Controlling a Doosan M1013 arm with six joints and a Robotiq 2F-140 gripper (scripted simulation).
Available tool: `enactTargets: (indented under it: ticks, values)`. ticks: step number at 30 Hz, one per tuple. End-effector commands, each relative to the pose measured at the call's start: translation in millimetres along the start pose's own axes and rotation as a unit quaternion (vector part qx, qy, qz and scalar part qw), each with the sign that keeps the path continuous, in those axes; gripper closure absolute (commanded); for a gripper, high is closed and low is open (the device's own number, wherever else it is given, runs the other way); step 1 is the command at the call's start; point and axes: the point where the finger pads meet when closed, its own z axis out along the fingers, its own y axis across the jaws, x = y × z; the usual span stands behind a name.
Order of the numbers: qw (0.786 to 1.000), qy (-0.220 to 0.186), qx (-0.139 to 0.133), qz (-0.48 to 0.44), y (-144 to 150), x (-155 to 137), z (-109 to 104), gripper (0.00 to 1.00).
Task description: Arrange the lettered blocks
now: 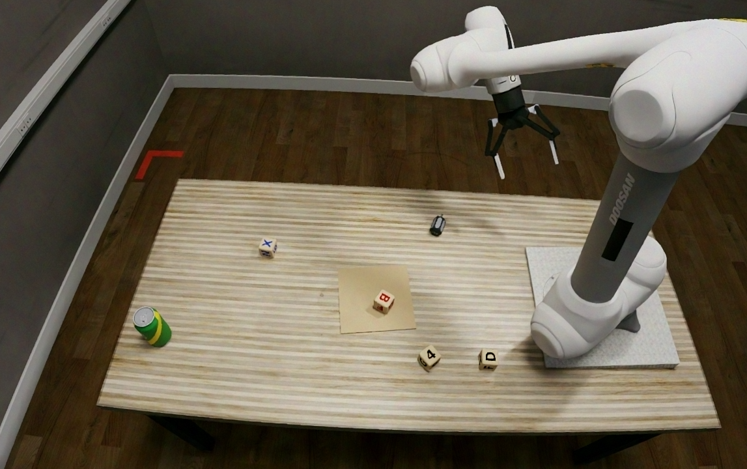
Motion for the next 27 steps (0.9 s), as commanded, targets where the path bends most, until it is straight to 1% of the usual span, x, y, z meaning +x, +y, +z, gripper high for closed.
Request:
enactTargets:
  ticks: [1, 5, 6, 8, 12, 13, 15, 17, 18, 20, 22, 25, 27]
  values:
    - [0.998, 0.059, -0.027, 0.025, -36.0, -22.5, 17.2, 0.0]
    - [0.992, 0.112, -0.036, 0.04, -63.5, -44.2, 35.1, 0.0]
    - [0.992, 0.112, -0.036, 0.04, -63.5, -44.2, 35.1, 0.0]
    - [0.986, 0.156, -0.038, 0.05, -84.3, -63.2, 50.7, 0.0]
    - [0.985, 0.16, -0.037, 0.051, -86.4, -65.2, 52.4, 0.0]
    - [0.981, 0.184, -0.035, 0.055, -97.1, -76.3, 61.5, 0.0]
    - [0.971, 0.229, -0.026, 0.061, -116.9, -99.3, 80.5, 0.0]
    - [0.966, 0.25, -0.018, 0.062, -125.9, -111.1, 90.4, 0.0]
    - [0.966, 0.25, -0.018, 0.062, -125.9, -111.1, 90.4, 0.0]
    - [0.956, 0.288, -0.001, 0.064, -141.3, -134.2, 109.8, 0.0]
    - [0.955, 0.29, 0.0, 0.064, -142.0, -135.4, 110.8, 0.0]
    - [0.939, 0.337, 0.035, 0.06, -160.4, -171.1, 141.3, 0.0]
    - [0.938, 0.339, 0.036, 0.06, -160.9, -172.3, 142.3, 0.0]
